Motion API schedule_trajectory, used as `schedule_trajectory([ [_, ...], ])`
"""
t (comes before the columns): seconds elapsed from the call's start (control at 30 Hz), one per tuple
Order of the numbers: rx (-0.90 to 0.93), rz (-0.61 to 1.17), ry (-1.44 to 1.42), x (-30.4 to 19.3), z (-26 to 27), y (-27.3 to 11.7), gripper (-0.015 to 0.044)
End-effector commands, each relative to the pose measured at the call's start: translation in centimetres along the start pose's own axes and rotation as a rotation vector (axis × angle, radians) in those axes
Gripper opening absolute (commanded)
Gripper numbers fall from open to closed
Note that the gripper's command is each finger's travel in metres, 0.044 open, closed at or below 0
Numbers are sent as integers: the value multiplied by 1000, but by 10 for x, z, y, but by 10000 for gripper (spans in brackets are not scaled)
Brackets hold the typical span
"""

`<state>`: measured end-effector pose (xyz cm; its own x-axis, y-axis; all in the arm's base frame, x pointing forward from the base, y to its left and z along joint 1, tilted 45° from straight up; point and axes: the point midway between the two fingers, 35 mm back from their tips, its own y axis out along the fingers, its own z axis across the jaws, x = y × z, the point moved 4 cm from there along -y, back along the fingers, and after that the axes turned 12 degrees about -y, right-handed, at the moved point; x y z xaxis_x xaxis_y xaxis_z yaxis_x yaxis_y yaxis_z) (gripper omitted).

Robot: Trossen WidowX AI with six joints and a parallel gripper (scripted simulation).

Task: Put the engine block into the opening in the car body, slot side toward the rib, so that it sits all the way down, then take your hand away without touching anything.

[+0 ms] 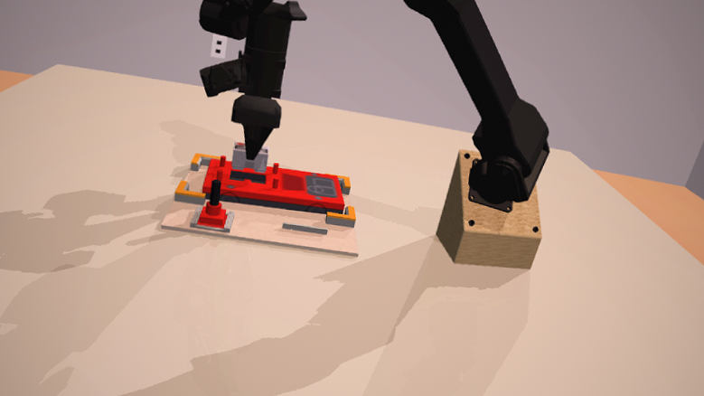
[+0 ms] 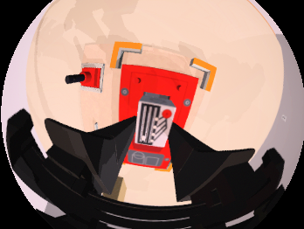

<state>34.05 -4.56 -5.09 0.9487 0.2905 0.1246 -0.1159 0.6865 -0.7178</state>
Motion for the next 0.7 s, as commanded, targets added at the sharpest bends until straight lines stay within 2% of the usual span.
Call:
schedule_trajectory([
  [0.0, -1, 1, 4, 0, 0, 1, 160],
  [0.67, -1, 0, 3, 0, 0, 7, 160],
])
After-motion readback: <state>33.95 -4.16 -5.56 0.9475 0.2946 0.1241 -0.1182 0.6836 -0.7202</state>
